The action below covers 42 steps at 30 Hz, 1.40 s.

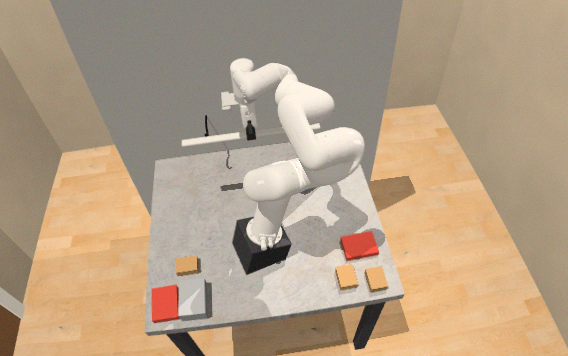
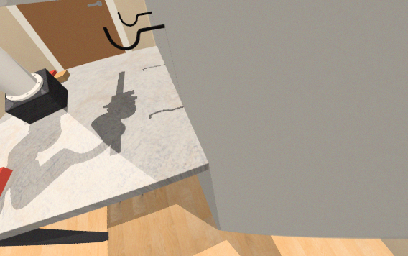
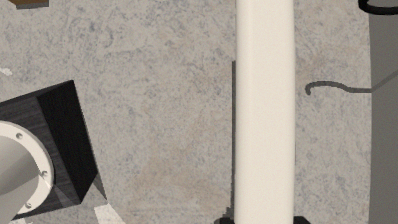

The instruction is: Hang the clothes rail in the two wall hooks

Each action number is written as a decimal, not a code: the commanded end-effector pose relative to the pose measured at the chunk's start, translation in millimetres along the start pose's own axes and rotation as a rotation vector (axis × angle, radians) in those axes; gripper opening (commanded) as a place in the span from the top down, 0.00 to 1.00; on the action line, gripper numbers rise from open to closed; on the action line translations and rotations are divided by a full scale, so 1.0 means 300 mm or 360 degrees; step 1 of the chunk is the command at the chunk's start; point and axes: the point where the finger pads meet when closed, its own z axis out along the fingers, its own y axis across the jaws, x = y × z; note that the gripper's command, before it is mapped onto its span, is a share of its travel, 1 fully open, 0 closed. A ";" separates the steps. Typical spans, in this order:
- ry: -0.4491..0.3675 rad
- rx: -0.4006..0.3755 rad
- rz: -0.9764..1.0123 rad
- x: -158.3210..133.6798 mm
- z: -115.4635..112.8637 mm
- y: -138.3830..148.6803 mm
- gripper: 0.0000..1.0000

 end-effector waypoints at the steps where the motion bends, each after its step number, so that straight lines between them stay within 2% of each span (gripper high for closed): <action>1: 0.0003 -0.0005 0.0001 0.000 -0.004 0.003 1.00; 13: 0.0003 -0.0005 0.0001 0.000 -0.004 0.003 1.00; 42: 0.0003 -0.0006 0.0000 0.000 -0.005 0.183 1.00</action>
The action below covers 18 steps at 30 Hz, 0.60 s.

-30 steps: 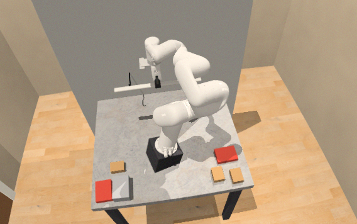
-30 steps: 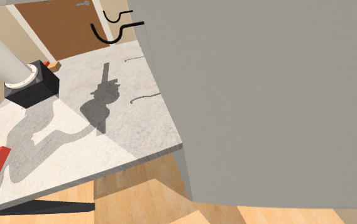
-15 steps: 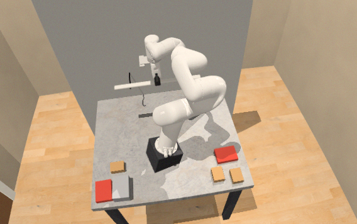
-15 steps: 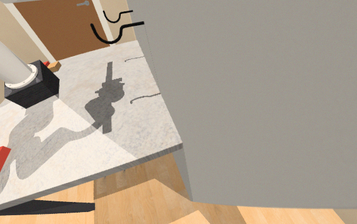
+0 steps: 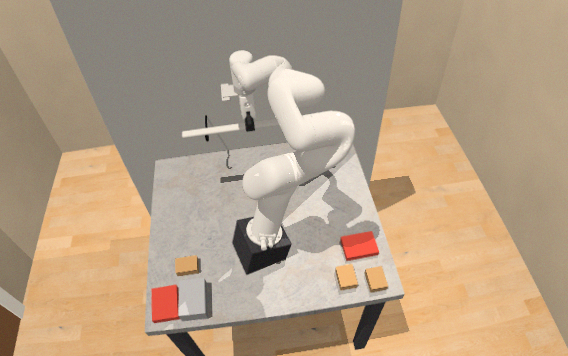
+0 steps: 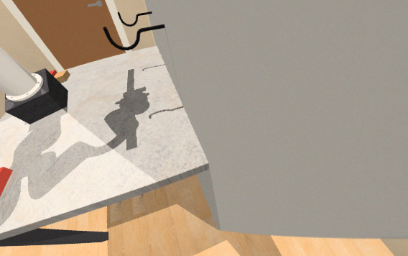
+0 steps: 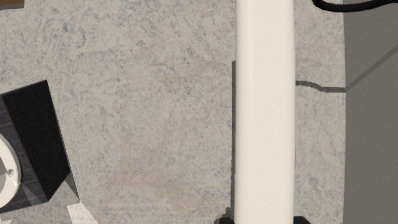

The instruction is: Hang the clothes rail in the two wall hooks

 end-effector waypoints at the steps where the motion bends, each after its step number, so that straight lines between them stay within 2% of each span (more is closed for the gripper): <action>1: 0.0003 -0.0005 0.0001 0.001 -0.005 0.037 1.00; 18: 0.0002 -0.0006 0.0001 0.001 -0.005 0.137 1.00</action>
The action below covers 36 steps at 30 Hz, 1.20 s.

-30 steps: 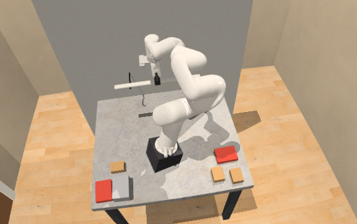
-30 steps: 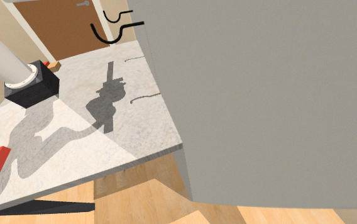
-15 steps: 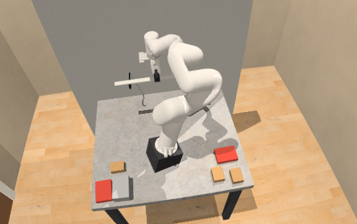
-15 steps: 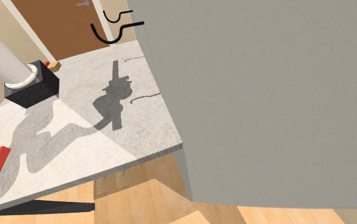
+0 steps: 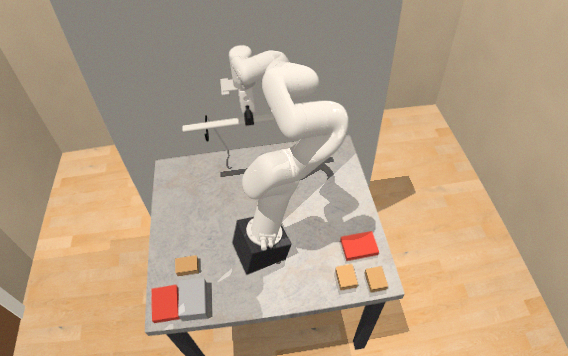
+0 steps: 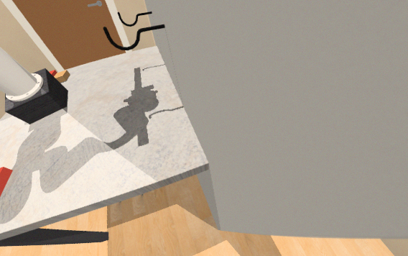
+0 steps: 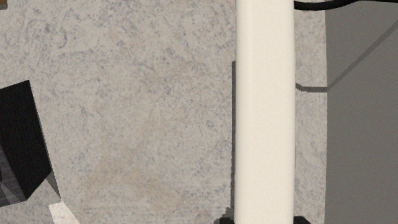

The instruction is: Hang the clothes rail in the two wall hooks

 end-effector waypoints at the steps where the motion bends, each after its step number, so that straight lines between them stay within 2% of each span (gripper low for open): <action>1: 0.0002 -0.0006 0.0001 0.001 -0.005 0.030 1.00; 36: 0.0002 -0.0006 0.0001 0.000 -0.006 0.230 1.00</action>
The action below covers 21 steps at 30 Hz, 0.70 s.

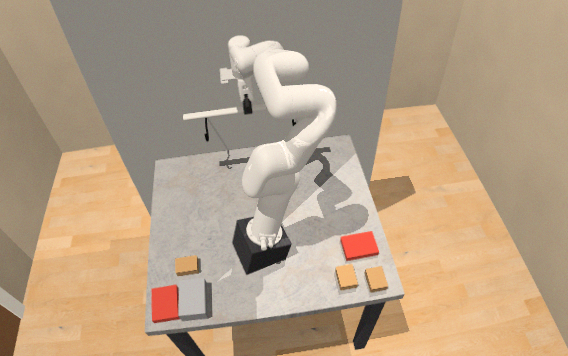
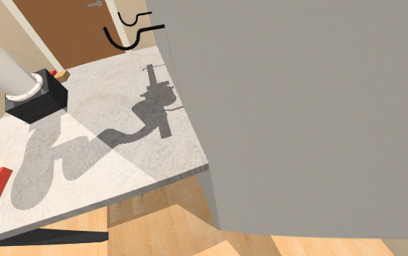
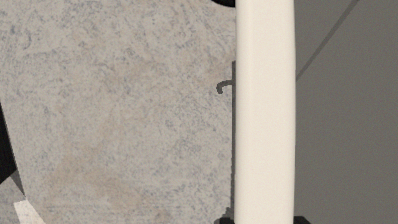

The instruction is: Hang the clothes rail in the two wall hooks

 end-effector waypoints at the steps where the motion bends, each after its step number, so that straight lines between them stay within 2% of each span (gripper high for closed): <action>1: 0.0002 -0.0006 0.0001 0.000 -0.006 0.024 1.00; 21: 0.0002 -0.0006 0.0001 0.000 -0.006 0.032 1.00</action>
